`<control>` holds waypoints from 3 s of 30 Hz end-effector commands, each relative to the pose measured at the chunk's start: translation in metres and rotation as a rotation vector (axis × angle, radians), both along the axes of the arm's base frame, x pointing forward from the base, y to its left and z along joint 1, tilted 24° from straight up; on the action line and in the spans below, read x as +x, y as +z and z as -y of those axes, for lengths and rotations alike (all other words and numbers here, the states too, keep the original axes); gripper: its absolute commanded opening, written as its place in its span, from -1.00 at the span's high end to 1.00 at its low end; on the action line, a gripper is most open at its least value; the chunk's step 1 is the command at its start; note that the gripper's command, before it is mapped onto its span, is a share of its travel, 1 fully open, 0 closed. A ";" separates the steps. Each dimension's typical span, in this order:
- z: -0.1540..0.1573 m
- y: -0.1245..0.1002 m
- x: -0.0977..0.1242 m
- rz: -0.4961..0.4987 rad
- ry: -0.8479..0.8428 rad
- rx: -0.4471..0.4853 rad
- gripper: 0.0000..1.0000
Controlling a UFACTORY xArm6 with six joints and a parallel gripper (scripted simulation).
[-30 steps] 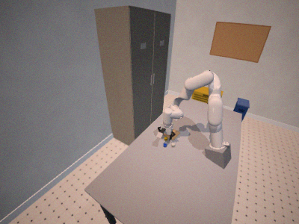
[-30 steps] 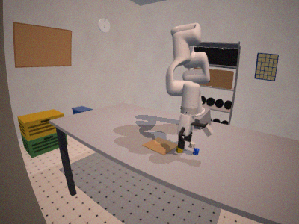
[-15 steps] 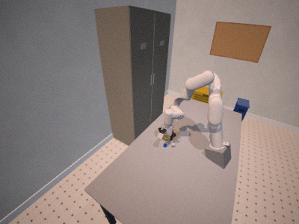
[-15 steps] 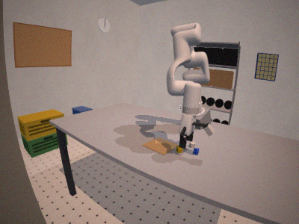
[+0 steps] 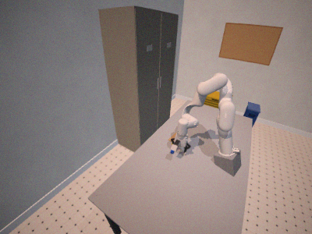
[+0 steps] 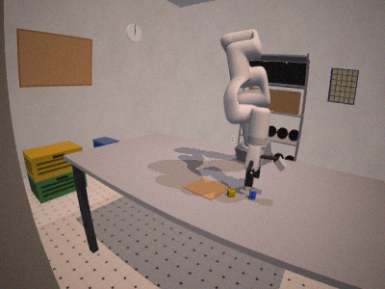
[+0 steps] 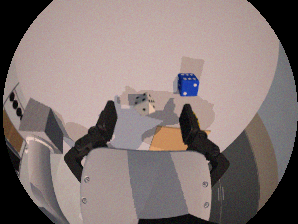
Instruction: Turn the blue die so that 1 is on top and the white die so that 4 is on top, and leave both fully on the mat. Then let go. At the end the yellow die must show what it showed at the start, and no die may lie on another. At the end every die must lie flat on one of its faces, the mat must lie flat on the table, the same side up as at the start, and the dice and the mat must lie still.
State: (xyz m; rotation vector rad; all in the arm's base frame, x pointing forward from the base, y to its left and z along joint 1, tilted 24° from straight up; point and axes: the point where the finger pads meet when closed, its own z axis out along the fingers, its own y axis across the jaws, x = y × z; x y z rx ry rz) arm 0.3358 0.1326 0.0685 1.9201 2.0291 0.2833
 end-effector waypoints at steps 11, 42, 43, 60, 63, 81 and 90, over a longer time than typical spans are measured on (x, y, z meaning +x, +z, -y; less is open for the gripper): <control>-0.005 -0.001 -0.009 0.021 -0.005 -0.005 -1.00; -0.005 -0.001 -0.009 0.021 -0.005 -0.005 -1.00; -0.005 -0.001 -0.008 0.021 -0.005 -0.005 -1.00; -0.043 0.014 0.037 0.021 -0.005 -0.005 -1.00; -0.048 0.016 0.043 0.021 -0.005 -0.005 -1.00; -0.050 0.017 0.044 0.021 -0.005 -0.005 -1.00; -0.050 0.017 0.044 0.021 -0.005 -0.005 -1.00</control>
